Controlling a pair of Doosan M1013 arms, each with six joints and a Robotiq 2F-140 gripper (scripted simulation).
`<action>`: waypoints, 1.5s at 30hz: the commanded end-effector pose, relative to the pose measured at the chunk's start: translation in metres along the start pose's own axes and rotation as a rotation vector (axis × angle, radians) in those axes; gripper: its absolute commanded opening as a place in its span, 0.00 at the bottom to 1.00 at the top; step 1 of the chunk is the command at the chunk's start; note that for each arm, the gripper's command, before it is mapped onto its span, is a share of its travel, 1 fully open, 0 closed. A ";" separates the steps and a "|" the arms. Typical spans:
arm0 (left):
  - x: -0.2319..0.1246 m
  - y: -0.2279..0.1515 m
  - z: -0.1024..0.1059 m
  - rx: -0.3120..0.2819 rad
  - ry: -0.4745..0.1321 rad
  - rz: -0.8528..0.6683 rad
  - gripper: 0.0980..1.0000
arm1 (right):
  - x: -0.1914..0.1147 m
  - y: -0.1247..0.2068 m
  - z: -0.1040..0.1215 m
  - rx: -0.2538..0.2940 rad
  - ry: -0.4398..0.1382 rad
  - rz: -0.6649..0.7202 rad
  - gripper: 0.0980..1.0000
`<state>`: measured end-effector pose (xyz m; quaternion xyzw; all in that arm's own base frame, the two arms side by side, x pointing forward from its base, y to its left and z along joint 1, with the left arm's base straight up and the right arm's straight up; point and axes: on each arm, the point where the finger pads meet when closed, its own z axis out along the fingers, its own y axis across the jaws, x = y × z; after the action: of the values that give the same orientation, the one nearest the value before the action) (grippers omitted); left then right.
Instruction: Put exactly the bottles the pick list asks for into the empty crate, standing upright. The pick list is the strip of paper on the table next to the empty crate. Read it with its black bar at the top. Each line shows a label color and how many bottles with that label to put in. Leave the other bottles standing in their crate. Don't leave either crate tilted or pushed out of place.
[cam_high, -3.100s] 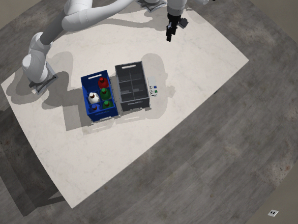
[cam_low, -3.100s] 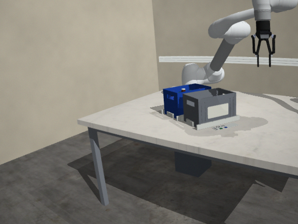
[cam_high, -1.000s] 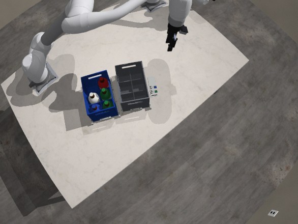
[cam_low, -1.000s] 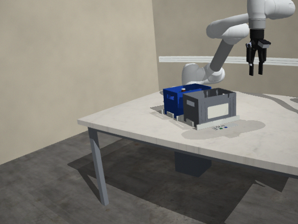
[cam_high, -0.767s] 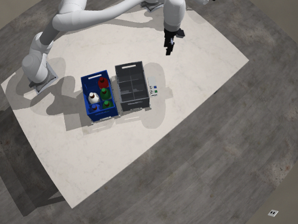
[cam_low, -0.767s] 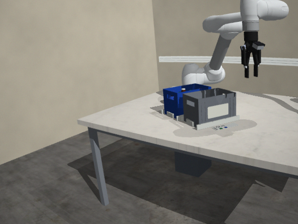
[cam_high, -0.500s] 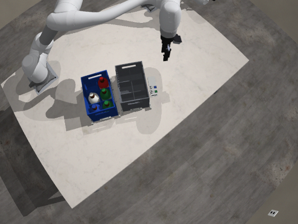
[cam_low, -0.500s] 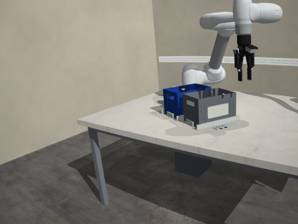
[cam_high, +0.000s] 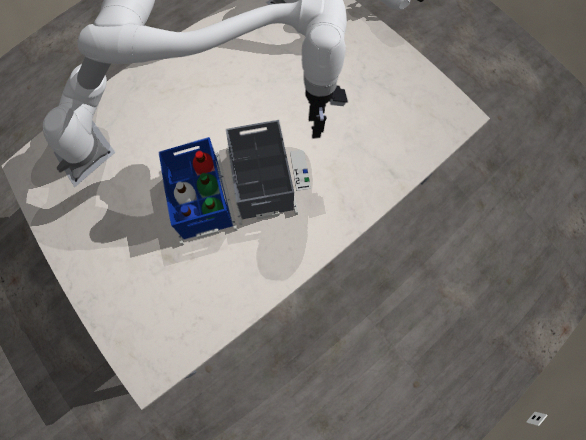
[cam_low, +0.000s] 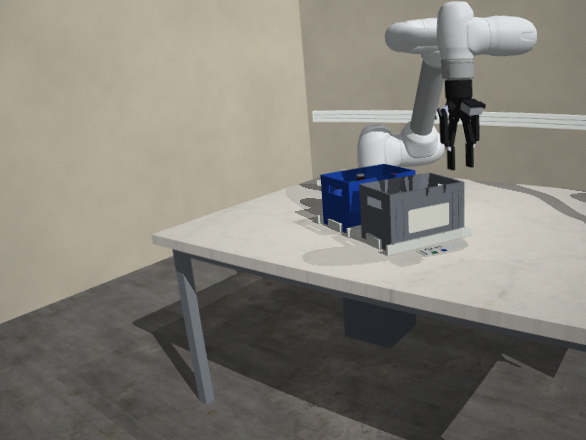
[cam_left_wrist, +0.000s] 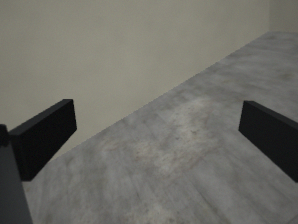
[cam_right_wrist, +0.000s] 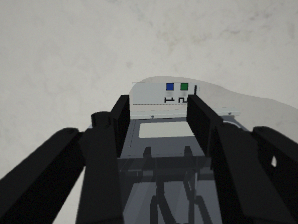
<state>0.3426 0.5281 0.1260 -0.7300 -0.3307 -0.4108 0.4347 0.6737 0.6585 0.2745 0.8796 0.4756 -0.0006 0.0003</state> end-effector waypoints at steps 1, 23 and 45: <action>0.001 0.000 0.000 0.000 0.001 0.000 1.00 | -0.010 0.014 0.007 0.000 0.003 0.000 0.38; 0.001 0.000 0.000 0.000 0.001 0.000 1.00 | -0.031 0.041 0.023 0.000 0.003 0.000 0.38; 0.001 0.000 0.000 0.000 0.001 0.000 1.00 | -0.031 0.041 0.023 0.000 0.003 0.000 0.38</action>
<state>0.3426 0.5281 0.1260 -0.7300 -0.3307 -0.4108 0.4347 0.6909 0.6105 0.2498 0.8796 0.4757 -0.0001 0.0001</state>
